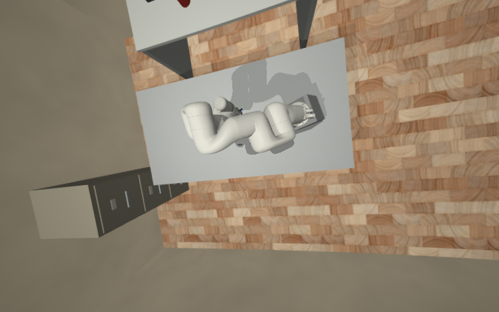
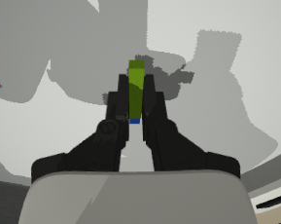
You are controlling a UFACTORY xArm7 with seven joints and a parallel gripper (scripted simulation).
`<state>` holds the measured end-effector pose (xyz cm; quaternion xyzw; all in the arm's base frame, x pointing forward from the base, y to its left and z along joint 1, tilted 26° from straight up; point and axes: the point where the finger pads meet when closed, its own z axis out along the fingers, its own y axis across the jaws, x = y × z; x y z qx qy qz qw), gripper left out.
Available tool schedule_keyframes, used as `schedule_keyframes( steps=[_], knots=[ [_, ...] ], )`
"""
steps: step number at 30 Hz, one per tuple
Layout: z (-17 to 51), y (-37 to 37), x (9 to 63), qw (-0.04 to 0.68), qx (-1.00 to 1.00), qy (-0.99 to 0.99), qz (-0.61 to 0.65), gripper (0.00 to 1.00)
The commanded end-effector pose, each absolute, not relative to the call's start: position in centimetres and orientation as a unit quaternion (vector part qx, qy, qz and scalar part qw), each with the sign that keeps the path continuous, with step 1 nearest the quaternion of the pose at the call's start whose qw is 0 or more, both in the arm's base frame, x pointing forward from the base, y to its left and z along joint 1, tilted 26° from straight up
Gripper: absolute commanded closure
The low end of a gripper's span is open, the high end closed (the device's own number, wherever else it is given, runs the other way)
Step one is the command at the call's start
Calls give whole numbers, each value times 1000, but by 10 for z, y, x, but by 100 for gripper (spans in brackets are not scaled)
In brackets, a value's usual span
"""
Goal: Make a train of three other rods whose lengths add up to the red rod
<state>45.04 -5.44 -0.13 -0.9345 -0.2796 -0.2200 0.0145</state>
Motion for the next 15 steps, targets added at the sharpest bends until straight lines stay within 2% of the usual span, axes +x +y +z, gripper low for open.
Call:
schedule_keyframes(
  steps=[1, 15],
  knots=[
    [0, -55, 451, 14, -934, -279, -221, 96],
    [-6, -54, 453, 14, -934, -279, -221, 96]
  ],
)
